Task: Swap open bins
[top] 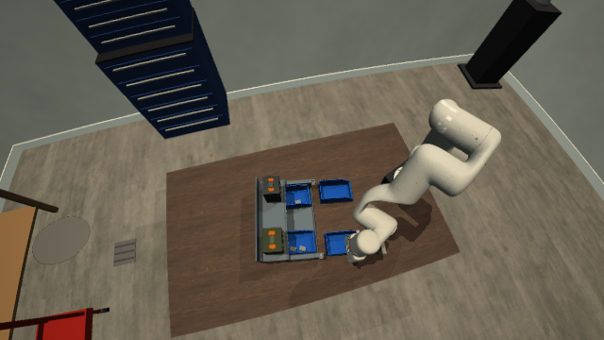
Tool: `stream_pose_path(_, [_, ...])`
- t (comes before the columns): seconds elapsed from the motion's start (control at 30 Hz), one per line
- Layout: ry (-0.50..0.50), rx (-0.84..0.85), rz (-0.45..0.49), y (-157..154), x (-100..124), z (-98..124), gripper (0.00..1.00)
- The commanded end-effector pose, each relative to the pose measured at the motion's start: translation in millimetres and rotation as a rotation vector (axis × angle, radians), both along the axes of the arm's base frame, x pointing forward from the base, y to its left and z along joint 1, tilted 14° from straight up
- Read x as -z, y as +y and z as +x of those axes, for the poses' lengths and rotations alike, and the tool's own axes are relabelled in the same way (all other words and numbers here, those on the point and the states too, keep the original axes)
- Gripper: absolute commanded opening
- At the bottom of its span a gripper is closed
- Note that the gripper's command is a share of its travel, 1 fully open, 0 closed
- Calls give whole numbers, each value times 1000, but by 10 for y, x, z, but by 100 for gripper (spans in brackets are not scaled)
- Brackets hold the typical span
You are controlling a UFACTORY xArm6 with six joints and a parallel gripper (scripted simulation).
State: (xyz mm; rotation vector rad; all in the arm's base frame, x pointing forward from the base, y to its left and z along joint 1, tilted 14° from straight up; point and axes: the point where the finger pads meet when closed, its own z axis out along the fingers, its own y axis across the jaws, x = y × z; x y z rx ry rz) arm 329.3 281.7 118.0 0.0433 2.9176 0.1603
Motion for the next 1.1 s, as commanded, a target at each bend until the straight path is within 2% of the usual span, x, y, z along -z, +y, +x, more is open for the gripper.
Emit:
stream_pose_path(0.0, [-3, 0, 2, 9, -15, 8, 26])
stream_pose_path(1.07, [-3, 0, 2, 15, 36, 19, 26])
